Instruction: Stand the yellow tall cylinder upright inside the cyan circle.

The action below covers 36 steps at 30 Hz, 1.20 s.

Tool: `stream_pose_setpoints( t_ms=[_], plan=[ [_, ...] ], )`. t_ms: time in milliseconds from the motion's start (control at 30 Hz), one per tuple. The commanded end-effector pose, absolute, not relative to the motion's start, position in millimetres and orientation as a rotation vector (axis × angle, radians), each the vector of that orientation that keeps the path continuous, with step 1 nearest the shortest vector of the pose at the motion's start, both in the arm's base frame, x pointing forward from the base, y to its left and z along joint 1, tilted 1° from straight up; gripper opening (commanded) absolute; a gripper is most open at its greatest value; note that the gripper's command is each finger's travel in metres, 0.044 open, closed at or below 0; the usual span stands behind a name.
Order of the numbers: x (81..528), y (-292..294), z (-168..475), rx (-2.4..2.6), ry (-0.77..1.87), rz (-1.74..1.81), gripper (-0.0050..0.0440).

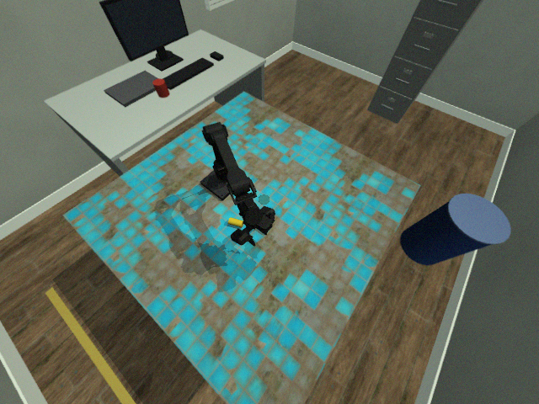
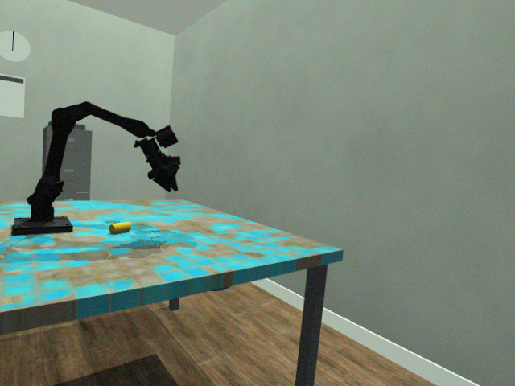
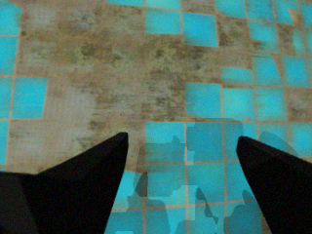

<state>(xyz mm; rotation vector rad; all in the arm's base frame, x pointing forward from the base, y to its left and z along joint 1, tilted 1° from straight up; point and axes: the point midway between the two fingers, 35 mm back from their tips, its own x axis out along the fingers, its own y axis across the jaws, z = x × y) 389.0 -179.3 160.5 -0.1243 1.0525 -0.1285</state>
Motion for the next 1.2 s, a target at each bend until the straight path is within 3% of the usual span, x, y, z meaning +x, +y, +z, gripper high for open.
stream_pose_setpoints(
  t_ms=[0, 167, 300, 1167],
  plan=[
    [333, -173, 145, -0.238, 1.237, -0.025, 0.0314],
    [271, -156, 124, -0.311, 1.453, 0.184, 0.0314],
    [245, -148, 119, -0.334, 1.527, 0.286, 0.0314],
    [247, -148, 36, -0.325, 1.542, 0.302, 0.0314]
  ],
)
